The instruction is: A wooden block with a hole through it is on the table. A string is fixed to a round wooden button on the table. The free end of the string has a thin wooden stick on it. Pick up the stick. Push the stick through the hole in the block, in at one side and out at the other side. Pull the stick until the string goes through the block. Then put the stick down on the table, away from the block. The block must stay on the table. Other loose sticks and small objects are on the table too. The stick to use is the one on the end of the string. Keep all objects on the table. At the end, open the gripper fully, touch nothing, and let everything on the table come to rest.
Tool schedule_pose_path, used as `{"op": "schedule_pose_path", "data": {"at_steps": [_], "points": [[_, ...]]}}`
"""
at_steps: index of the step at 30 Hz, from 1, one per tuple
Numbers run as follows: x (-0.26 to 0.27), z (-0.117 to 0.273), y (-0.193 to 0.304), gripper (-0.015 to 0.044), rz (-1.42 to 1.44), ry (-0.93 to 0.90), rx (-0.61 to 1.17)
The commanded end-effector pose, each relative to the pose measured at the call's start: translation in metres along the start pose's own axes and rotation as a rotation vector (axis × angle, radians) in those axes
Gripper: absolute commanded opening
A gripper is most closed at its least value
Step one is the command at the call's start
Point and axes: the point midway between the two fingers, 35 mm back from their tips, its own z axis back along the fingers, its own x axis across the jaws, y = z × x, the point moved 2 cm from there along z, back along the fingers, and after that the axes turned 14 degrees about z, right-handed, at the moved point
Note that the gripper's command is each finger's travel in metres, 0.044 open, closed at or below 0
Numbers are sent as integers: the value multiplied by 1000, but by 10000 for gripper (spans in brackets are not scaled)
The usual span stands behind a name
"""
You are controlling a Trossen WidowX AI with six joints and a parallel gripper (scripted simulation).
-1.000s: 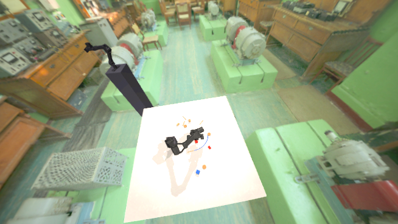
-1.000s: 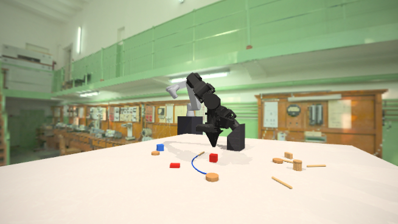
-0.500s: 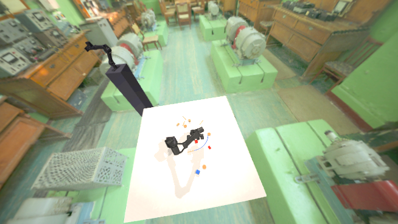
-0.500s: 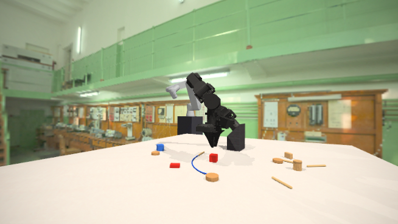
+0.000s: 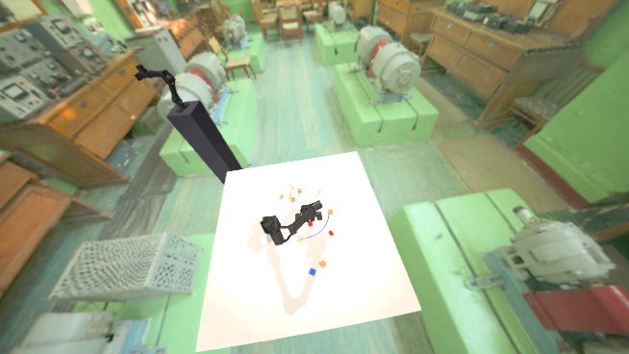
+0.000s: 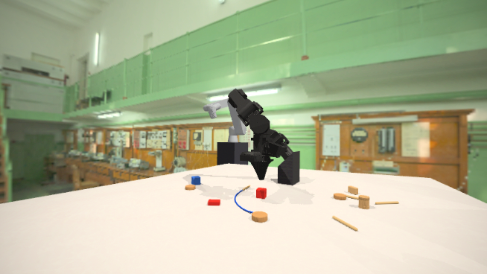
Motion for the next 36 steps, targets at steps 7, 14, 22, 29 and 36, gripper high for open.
{"op": "schedule_pose_path", "data": {"at_steps": [7,14,22,29,36], "points": [[0,0,0,0,0,0,0],[1,0,2,53,-69,0,0],[10,1,21,263,-893,1,-3],[20,2,37,440,-1632,0,-4],[28,2,49,440,-2127,0,-4]]}}
